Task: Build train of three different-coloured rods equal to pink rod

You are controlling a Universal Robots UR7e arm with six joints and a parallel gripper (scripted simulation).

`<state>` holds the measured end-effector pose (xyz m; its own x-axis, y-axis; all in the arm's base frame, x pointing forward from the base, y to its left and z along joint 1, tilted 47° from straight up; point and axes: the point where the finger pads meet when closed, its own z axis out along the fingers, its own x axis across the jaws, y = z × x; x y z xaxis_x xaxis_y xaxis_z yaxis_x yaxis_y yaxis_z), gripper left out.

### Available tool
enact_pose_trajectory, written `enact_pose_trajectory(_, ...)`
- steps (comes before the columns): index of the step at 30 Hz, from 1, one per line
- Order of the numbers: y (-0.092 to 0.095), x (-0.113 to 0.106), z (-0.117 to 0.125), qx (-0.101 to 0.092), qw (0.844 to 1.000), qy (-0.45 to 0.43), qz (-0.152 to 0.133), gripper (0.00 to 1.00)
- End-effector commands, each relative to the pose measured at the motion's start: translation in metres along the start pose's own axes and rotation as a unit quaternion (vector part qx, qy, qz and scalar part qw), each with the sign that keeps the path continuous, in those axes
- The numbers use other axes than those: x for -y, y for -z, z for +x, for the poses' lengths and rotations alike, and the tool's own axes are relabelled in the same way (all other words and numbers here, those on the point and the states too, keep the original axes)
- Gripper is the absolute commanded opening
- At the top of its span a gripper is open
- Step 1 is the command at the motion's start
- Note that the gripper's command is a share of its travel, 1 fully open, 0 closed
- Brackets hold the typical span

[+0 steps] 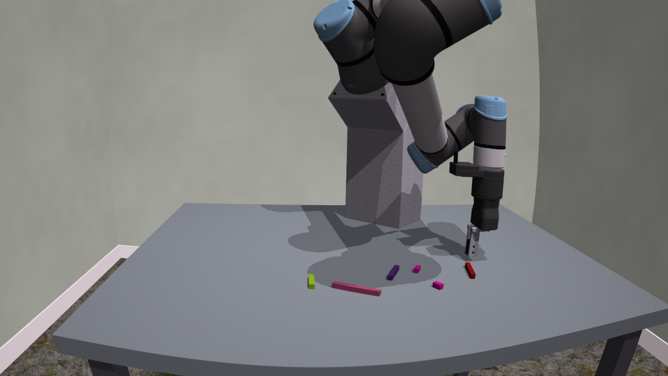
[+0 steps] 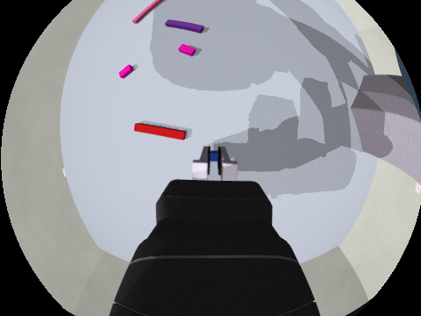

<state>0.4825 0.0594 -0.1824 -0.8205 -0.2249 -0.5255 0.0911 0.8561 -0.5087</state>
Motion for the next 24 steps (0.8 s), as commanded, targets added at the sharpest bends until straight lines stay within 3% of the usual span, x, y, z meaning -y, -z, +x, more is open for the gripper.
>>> enact_pose_trajectory(1, 0.0, 0.0, 0.0, 0.0, 1.0, 0.0, 0.0, 0.24)
enact_pose_trajectory(24, -0.011, 0.0, 0.0, 0.001, 1.0, -0.001, 0.0, 0.24)
